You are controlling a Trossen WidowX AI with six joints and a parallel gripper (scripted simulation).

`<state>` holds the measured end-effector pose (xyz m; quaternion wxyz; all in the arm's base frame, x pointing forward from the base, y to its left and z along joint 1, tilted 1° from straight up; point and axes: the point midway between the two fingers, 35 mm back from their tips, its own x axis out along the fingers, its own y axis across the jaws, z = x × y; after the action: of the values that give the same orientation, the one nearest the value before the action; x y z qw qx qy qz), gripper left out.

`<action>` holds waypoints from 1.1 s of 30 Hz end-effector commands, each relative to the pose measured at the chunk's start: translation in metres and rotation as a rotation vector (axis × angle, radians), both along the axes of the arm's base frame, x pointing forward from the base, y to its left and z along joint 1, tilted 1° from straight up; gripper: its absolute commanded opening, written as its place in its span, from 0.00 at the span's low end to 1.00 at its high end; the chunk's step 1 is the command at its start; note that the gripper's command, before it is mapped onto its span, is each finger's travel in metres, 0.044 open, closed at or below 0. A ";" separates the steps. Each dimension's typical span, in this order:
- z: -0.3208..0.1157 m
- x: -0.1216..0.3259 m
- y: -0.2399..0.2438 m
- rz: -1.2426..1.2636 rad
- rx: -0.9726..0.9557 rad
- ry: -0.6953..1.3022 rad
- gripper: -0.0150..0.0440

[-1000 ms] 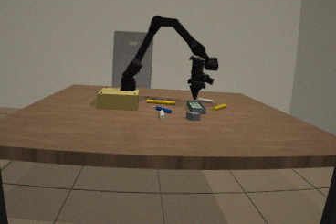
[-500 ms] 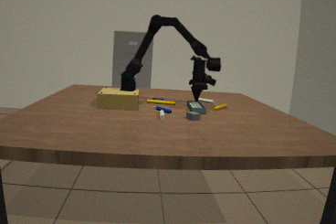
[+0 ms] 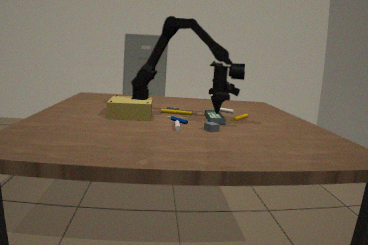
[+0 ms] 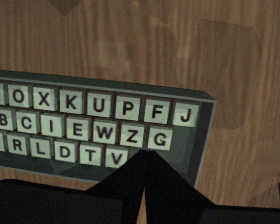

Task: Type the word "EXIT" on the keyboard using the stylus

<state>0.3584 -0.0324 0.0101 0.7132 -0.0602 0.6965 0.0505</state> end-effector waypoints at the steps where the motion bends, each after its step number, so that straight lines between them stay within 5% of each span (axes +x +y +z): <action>1: 0.001 0.000 -0.001 0.003 -0.001 -0.003 0.25; 18: 0.000 -0.033 0.022 0.003 0.002 0.000 0.25; 24: -0.001 -0.044 0.093 0.003 0.009 0.001 0.25; 33: -0.001 -0.045 0.096 0.003 0.009 0.001 0.25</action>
<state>0.3146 0.0609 0.0092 0.7128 -0.0597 0.6966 0.0563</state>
